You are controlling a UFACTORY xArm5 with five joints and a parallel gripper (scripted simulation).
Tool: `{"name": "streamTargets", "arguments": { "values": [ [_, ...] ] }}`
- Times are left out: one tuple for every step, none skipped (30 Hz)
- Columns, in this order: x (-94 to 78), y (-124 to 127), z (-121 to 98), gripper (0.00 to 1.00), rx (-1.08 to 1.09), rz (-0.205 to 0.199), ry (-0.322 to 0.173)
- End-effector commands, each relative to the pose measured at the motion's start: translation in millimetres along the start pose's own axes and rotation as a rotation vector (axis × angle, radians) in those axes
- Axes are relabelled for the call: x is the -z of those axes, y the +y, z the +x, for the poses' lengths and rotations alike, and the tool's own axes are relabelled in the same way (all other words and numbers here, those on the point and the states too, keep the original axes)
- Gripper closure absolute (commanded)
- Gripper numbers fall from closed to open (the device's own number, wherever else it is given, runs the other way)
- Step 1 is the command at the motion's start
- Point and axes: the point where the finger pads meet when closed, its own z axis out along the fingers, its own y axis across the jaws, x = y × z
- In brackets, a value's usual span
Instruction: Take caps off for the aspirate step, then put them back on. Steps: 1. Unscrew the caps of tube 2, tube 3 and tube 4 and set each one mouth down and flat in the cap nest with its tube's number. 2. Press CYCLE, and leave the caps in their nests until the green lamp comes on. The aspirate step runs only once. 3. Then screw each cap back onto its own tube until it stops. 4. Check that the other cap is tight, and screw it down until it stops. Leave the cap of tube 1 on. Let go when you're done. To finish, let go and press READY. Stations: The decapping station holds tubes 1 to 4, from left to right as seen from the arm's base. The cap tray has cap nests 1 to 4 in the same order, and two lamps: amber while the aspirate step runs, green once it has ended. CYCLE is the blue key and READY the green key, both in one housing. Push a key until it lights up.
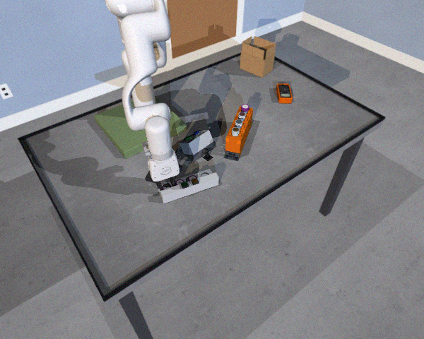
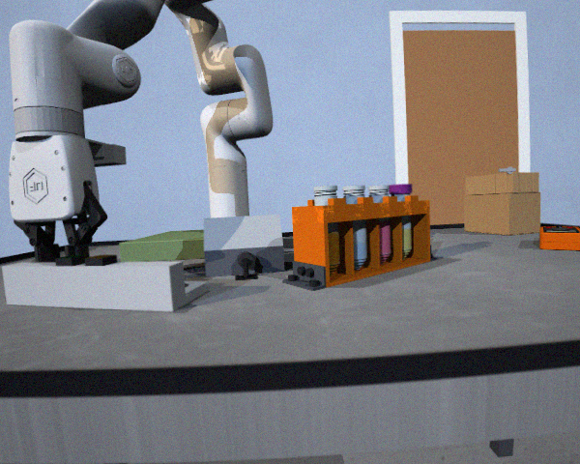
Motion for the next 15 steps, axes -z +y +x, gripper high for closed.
{"name": "streamTargets", "arguments": {
  "values": [
    [24.6, -0.2, -1.8, 0.54, 0.0, 0.001, -0.005],
    [29.6, -0.2, -1.8, 0.54, 0.0, 0.001, -0.005],
    [34.6, -0.2, -1.8, 0.54, 0.0, 0.001, -0.005],
    [39.6, -0.2, -1.7, 0.54, 0.0, 0.001, -0.005],
    [44.6, -0.2, -1.7, 0.54, 0.0, 0.001, -0.005],
    [49.6, -0.2, -1.7, 0.54, 0.0, 0.001, -0.005],
    [54.6, -0.2, -1.7, 0.54, 0.0, 0.001, -0.005],
    [59.6, -0.2, -1.7, 0.54, 0.0, 0.001, -0.005],
    [64.6, -0.2, -1.7, 0.54, 0.0, 0.001, -0.005],
    [69.7, -0.3, -1.6, 0.54, 0.0, 0.001, -0.005],
    [69.7, -0.3, -1.6, 0.54, 0.0, 0.001, -0.005],
    [69.7, -0.3, -1.6, 0.54, 0.0, 0.001, -0.005],
    [74.7, -0.3, -1.6, 0.54, 0.0, 0.001, -0.005],
    [79.7, -0.3, -1.6, 0.54, 0.0, 0.001, -0.005],
    [84.7, -0.3, -1.6, 0.54, 0.0, 0.001, -0.005]
  ]
}}
